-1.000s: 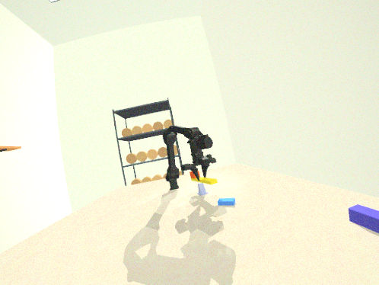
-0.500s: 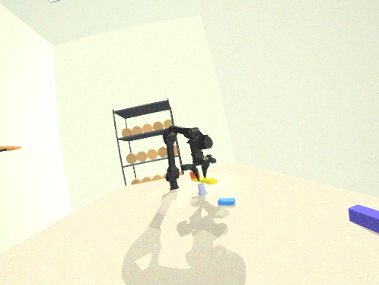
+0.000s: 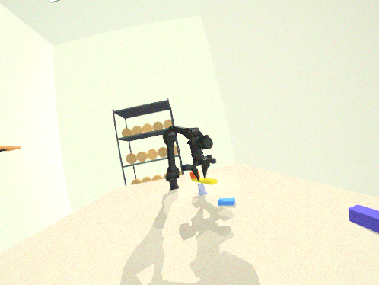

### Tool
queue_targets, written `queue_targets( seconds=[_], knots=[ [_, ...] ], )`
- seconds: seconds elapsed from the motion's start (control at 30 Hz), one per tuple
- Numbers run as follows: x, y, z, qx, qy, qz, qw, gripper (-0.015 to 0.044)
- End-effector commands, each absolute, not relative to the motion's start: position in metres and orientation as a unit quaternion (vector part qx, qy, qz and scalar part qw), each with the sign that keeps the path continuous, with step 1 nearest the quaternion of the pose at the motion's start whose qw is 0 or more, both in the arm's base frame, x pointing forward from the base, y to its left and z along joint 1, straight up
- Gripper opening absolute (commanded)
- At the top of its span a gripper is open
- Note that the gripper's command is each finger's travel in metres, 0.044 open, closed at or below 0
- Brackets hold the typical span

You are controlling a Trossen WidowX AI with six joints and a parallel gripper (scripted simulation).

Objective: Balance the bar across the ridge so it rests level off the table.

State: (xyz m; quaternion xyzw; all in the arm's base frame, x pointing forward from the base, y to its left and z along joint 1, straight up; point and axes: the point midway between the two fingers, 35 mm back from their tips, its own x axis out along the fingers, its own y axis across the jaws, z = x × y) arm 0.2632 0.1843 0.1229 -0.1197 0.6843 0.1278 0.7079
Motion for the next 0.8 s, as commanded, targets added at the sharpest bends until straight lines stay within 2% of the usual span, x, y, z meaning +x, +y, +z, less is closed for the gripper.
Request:
queue_targets(
  seconds=[0.0,0.77],
  knots=[
    [0.2624,0.1846,0.1214,-0.117,0.686,0.127,0.707,0.0],
    [0.2623,0.1846,0.1195,-0.117,0.686,0.127,0.707,0.0]
  ],
)
